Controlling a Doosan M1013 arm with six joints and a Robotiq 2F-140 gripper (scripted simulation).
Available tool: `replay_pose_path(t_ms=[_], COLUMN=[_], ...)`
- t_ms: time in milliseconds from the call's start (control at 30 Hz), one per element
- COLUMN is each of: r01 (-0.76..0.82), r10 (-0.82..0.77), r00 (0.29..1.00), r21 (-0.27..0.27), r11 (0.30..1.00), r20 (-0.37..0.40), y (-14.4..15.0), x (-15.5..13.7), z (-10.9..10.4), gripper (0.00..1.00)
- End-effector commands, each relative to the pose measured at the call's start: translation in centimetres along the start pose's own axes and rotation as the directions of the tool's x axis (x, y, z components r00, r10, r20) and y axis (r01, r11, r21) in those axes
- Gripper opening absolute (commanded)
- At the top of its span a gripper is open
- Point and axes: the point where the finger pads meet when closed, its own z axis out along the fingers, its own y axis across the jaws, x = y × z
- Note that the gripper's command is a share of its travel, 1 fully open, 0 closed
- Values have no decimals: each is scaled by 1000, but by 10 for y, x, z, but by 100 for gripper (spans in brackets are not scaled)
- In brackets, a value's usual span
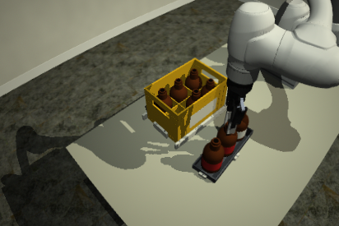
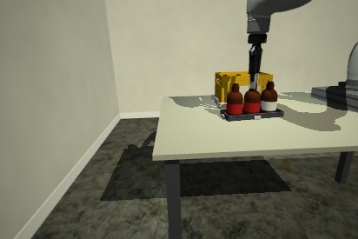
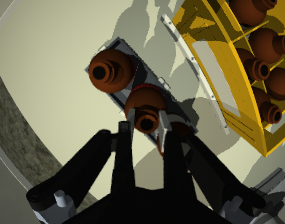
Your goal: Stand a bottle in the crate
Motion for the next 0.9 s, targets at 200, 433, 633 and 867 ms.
replay_pose_path(t_ms=[200,433,633,867], r01=[0,0,0,0], r10=[0,0,0,0], r00=[1000,1000,1000,1000], r21=[0,0,0,0], r11=[1000,1000,1000,1000], r20=[0,0,0,0], y=[0,0,0,0], x=[0,0,0,0], z=[0,-1,-4,-8], gripper=[0,0,0,0])
